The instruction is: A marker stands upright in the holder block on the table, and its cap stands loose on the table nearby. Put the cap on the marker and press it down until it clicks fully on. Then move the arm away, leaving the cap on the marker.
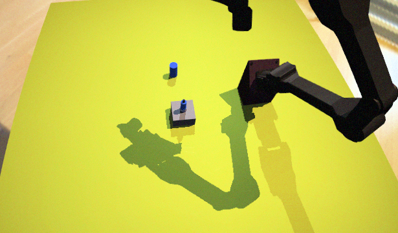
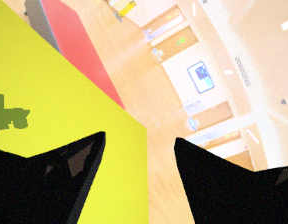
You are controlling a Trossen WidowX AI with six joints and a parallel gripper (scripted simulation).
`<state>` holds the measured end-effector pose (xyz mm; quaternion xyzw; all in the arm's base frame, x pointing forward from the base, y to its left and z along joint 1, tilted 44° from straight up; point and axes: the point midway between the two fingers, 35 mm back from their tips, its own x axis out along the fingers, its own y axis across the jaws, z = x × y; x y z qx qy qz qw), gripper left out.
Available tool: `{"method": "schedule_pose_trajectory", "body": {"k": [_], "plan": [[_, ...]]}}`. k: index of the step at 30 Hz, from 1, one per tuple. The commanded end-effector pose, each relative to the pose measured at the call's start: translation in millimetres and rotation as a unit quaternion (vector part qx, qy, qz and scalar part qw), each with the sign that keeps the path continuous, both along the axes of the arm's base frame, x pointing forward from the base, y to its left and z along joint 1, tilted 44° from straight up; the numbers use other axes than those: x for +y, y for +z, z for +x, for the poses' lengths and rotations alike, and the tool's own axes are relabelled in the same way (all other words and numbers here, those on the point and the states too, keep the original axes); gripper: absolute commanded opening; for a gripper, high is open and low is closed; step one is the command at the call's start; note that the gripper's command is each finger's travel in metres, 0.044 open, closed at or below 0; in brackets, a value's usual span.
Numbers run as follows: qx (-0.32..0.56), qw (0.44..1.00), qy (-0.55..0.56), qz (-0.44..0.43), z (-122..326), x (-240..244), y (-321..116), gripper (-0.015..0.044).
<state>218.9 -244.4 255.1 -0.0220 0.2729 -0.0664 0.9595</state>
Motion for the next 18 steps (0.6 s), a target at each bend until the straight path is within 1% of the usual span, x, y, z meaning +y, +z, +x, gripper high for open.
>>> {"method": "schedule_pose_trajectory", "body": {"k": [1,5,10,14,18], "plan": [[0.071,0.994,0.042,0.079,27.7,-6.1,-58.6,0.0249],[0.137,0.977,0.086,0.142,47.6,-0.7,-112.5,0.0249],[0.225,0.938,0.149,0.216,64.5,20.9,-183.3,0.0249],[0.296,0.894,0.202,0.27,69.1,47.6,-238.5,0.0249],[0.364,0.837,0.255,0.318,64.5,80.1,-289.8,0.0249]]}}
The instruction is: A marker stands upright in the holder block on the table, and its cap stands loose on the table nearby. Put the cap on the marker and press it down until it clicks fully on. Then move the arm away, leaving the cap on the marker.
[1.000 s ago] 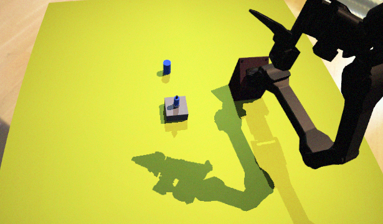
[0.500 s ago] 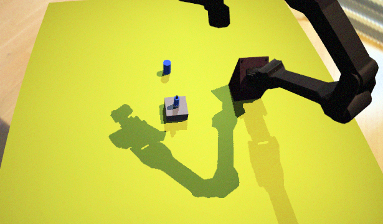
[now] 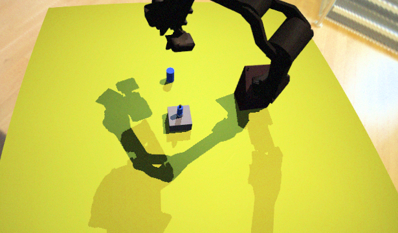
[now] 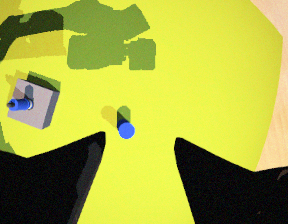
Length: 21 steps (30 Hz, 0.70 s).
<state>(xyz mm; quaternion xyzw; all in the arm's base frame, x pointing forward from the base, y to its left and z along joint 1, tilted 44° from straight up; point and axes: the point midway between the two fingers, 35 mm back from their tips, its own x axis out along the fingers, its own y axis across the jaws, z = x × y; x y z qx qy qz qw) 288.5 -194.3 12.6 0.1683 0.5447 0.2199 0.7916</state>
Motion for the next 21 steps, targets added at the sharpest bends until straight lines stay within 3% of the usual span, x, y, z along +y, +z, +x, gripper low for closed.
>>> {"method": "schedule_pose_trajectory", "body": {"k": [1,21], "plan": [[0.083,0.992,0.073,0.067,-7.4,37.4,-57.6,0.0249],[0.096,0.989,0.085,0.078,-5.6,73.6,-106.3,0.0249]]}}
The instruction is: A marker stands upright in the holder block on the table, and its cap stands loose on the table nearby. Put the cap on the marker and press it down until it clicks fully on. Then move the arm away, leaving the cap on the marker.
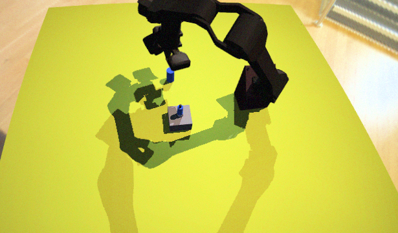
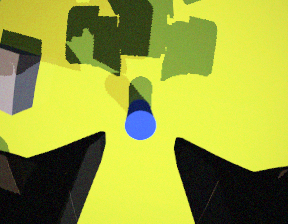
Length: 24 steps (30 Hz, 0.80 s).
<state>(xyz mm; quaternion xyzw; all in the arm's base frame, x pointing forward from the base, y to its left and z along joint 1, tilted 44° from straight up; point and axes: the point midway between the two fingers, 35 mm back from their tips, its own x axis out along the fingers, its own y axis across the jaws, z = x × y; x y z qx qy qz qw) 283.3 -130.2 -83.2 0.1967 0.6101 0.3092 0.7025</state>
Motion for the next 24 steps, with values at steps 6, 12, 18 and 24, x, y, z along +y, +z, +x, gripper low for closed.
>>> {"method": "schedule_pose_trajectory", "body": {"k": [6,12,18,24], "plan": [[0.005,1.0,-0.001,0.006,-0.3,10.2,-11.3,0.0249],[0.005,1.0,-0.001,0.006,0.8,16.4,-18.5,0.0249],[0.005,1.0,-0.001,0.006,1.7,22.9,-25.7,0.0249],[0.005,1.0,-0.001,0.006,2.3,29.5,-32.8,0.0249]]}}
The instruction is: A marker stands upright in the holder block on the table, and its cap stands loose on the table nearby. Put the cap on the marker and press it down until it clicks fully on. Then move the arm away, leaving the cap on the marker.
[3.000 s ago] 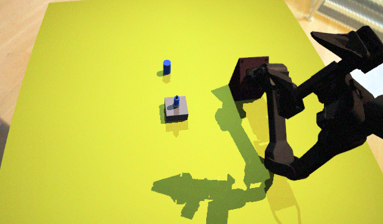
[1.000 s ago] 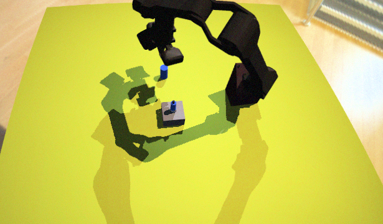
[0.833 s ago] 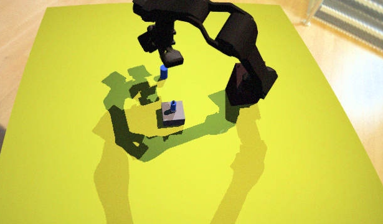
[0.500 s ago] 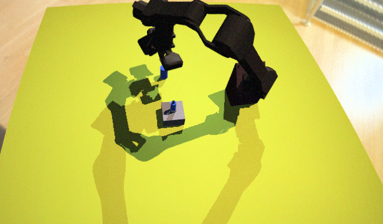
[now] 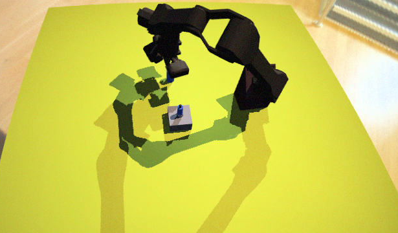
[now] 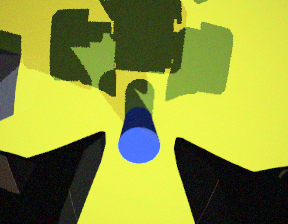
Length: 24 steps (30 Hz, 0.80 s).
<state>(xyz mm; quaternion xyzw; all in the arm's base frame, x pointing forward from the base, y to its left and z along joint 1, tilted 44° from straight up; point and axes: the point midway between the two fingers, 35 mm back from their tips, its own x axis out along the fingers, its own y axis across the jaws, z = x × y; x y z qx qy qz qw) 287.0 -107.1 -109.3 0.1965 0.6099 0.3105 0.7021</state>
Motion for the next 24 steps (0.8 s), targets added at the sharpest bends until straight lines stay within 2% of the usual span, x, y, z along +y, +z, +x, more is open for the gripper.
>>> {"method": "schedule_pose_trajectory", "body": {"k": [1,18,23,24], "plan": [[0.005,1.0,-0.002,0.005,-1.3,7.5,-7.8,0.0249],[0.005,1.0,-0.002,0.006,-1.0,22.5,-22.9,0.0249],[0.005,1.0,-0.002,0.006,-0.9,22.3,-23.1,0.0118],[0.005,1.0,-0.002,0.006,-0.9,22.3,-23.1,0.0111]]}}
